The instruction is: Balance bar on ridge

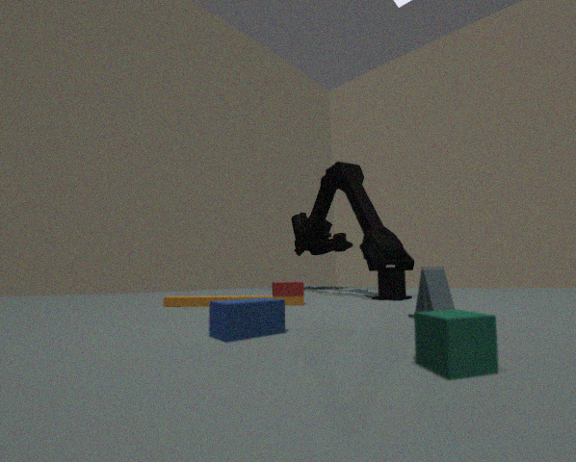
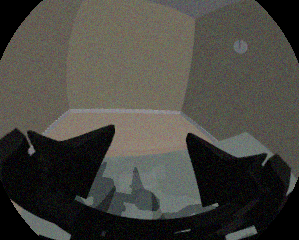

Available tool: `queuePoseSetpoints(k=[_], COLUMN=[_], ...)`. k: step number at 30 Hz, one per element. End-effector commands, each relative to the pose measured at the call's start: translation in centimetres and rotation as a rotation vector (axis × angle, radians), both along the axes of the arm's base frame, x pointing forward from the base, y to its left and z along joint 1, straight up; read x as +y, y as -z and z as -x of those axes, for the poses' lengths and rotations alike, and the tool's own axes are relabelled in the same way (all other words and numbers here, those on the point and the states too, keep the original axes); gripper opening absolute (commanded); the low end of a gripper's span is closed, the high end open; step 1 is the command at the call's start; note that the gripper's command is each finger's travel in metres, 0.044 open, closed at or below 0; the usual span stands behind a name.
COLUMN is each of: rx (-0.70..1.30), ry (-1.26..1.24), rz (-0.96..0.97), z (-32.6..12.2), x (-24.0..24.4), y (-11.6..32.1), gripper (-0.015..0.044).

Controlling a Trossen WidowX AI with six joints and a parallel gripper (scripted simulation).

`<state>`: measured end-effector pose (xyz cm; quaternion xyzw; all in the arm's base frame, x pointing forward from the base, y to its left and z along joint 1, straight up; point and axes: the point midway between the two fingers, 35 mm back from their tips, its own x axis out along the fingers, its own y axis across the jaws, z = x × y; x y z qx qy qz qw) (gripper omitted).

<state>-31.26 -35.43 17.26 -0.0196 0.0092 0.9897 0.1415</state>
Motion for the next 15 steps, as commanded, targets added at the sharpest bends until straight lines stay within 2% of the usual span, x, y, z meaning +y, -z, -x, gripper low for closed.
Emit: queuePoseSetpoints(k=[1, 3, 4, 15], rx=[-0.002, -0.018, -0.030, -0.135], ry=[-0.004, -0.038, -0.064, -0.375], rz=[-0.002, -0.021, -0.035, -0.169], z=[0.0, -0.1, -0.2, -6.3], x=[-0.1, -0.5, -0.9, -6.9], y=[0.0, 0.1, 0.2, 0.7], gripper=[0.0374, 0.0321, 0.0315, 0.0315])
